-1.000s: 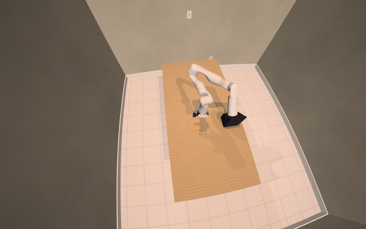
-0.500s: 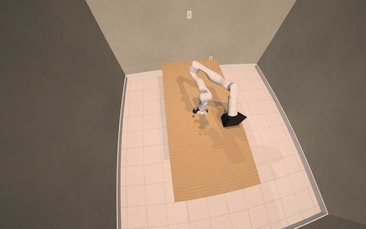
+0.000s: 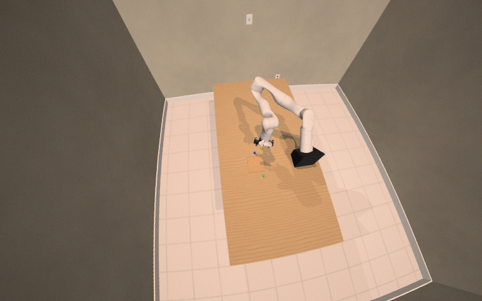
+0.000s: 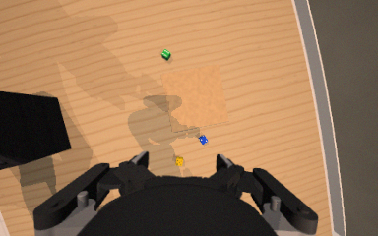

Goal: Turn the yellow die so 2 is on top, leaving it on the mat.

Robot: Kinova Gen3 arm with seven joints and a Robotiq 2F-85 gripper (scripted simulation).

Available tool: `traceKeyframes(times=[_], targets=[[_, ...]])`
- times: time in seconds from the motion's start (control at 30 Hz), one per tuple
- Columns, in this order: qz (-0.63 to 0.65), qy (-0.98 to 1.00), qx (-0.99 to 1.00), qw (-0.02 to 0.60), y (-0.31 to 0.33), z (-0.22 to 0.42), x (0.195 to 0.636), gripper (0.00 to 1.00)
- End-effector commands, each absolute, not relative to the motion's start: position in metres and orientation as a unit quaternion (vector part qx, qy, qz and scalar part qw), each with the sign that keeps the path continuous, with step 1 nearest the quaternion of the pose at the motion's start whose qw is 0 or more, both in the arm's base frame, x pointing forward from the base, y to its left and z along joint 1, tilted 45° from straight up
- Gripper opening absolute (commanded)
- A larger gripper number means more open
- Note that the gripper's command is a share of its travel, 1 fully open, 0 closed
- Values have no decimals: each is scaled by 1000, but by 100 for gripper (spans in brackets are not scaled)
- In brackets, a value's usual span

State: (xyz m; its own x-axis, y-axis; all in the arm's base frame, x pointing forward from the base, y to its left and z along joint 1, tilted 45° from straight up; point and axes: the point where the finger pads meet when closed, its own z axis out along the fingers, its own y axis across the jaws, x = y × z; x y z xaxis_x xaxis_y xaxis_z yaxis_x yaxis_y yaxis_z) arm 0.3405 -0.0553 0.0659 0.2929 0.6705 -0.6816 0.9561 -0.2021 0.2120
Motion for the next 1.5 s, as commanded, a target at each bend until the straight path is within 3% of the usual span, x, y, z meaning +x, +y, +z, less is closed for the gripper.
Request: traceKeyframes(times=[0.0,0.17,1.47], targets=[[-225,542,748,310,-57,69,338,100],[-211,496,779,320,-96,100,319,100],[-221,521,761,316,-99,99,322,100]])
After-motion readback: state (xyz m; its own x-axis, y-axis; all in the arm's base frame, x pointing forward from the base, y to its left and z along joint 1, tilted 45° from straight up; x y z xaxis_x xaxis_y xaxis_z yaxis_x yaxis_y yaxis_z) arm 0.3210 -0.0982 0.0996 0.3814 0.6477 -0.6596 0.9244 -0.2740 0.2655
